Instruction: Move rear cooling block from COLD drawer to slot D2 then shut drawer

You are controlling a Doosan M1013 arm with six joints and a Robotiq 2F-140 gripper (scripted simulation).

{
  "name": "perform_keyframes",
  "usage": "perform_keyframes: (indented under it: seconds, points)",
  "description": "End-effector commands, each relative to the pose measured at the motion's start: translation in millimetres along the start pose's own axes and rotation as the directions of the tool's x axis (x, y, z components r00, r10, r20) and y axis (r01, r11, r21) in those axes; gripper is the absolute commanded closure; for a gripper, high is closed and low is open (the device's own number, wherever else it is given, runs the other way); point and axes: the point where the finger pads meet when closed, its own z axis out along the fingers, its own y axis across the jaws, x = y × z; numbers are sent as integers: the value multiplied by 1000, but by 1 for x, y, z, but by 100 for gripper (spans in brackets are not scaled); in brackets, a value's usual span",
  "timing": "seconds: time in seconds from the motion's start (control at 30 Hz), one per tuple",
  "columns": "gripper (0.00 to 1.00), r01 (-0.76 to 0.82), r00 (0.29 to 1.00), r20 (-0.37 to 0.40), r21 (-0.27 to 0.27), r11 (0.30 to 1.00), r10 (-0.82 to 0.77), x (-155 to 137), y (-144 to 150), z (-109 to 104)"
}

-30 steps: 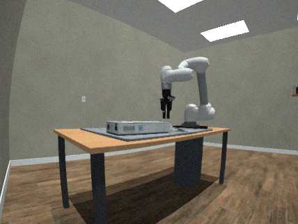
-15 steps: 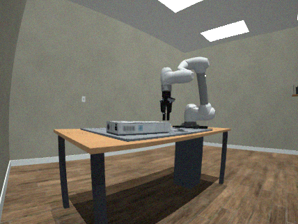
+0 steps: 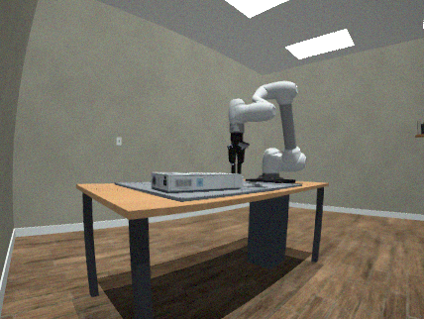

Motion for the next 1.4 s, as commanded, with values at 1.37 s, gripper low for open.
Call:
perform_keyframes:
  seconds: [1.37]
  points:
    - [66,0,1000,-1,-2,1000,0,0,1,38]
